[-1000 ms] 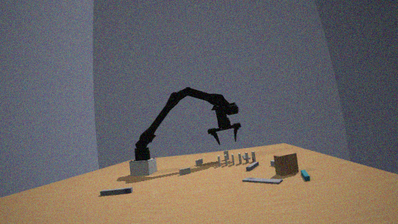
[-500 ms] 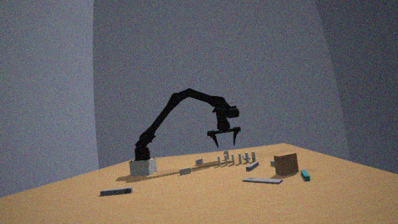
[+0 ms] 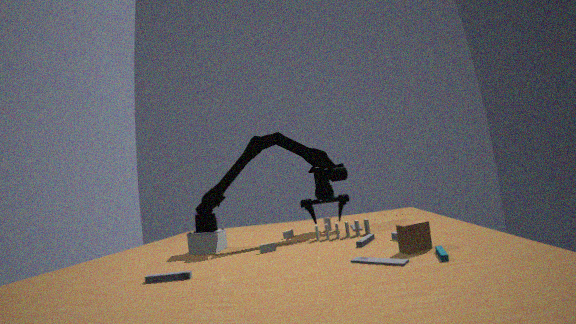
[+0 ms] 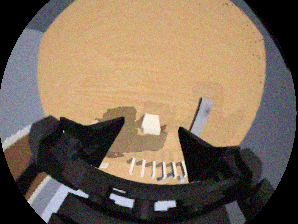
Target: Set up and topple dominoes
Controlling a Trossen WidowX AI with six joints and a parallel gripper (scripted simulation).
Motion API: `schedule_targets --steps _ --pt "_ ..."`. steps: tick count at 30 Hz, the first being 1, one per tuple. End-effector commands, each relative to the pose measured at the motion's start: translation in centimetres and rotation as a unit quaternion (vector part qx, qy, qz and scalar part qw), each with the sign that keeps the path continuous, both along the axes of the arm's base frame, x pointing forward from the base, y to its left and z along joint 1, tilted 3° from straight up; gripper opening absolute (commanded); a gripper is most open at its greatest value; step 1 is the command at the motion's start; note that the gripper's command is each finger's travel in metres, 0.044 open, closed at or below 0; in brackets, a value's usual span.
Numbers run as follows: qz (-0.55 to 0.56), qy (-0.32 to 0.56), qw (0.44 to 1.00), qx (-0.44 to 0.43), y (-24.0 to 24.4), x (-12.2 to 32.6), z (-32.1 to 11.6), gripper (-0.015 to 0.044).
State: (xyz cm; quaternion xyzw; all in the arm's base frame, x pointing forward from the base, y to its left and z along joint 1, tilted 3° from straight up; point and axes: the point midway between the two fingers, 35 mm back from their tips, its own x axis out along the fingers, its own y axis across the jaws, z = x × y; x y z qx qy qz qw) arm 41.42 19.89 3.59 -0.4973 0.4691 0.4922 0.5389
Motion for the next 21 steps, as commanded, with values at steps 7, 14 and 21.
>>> schedule_targets --steps 7,14,21 --pt "0.002 0.003 1.000 0.000 0.04 -0.09 -0.72 0.0282" --pt "0.002 0.003 1.000 0.000 0.04 -0.09 -0.72 0.0107" --pt "0.002 0.003 1.000 0.000 0.04 -0.09 -0.72 0.0107"
